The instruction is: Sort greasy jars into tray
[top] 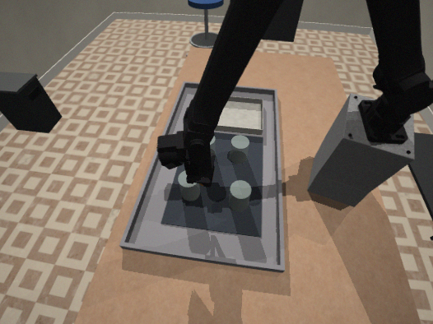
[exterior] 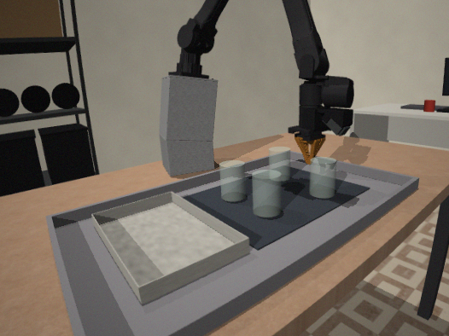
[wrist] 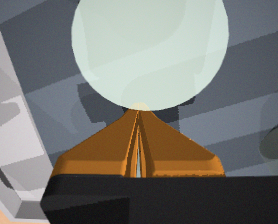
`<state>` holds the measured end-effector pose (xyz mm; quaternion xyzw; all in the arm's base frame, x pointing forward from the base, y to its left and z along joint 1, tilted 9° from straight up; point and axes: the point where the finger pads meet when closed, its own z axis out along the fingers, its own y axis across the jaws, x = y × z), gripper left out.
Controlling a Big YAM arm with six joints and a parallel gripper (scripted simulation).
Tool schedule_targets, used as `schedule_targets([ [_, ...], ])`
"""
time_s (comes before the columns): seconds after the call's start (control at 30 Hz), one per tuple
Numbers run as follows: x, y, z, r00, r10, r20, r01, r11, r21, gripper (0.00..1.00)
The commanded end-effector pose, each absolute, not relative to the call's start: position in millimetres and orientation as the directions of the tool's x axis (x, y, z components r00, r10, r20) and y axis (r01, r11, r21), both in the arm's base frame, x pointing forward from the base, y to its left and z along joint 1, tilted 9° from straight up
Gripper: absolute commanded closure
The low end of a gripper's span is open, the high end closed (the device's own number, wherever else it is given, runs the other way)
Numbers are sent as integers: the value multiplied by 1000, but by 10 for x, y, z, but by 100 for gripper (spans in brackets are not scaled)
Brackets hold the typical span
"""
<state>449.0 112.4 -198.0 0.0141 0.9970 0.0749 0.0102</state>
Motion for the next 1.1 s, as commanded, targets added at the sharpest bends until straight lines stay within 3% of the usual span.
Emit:
schedule_targets([
  [0.0, 4521, 1125, -1927, -999, 28, -43, 21, 988, 152, 100],
  [1.07, 4293, 1131, -1937, -999, 28, -43, 21, 988, 152, 100],
])
